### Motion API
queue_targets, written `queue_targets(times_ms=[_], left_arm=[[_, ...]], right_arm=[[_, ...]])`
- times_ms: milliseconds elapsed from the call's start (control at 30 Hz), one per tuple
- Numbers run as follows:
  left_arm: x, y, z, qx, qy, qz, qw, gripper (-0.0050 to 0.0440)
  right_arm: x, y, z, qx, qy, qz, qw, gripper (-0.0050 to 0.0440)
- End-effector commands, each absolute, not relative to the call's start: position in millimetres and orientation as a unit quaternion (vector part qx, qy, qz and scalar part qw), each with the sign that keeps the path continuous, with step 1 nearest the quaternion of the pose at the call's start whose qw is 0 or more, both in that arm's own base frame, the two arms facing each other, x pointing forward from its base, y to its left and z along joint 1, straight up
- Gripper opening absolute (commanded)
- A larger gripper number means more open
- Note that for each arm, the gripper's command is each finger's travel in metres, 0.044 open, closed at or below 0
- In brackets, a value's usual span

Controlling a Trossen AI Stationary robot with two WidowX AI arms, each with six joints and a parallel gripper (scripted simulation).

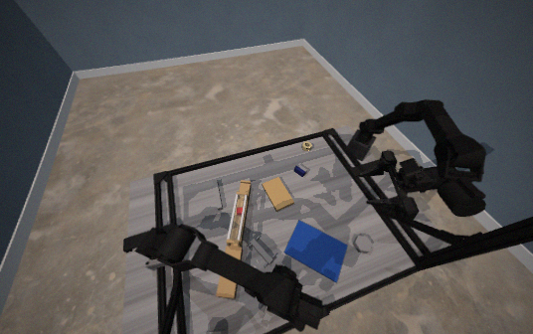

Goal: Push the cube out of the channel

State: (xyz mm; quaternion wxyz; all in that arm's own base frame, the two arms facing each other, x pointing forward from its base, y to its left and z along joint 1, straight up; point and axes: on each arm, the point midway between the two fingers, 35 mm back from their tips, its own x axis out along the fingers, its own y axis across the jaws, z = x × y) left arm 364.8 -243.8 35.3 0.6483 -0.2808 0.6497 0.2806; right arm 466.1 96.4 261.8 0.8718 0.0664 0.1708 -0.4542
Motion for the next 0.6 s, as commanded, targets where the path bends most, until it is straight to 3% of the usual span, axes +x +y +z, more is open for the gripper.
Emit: queue_targets(times_ms=[0, 567], left_arm=[[363, -242, 41, -0.283, 0.648, 0.283, 0.648, 0.004], [316, -195, 52, -0.339, 0.62, 0.339, 0.62, 0.004]], right_arm=[[466, 97, 262, 0.065, 0.169, -0.455, 0.872, 0.04], [466, 97, 262, 0.065, 0.169, -0.455, 0.872, 0.04]])
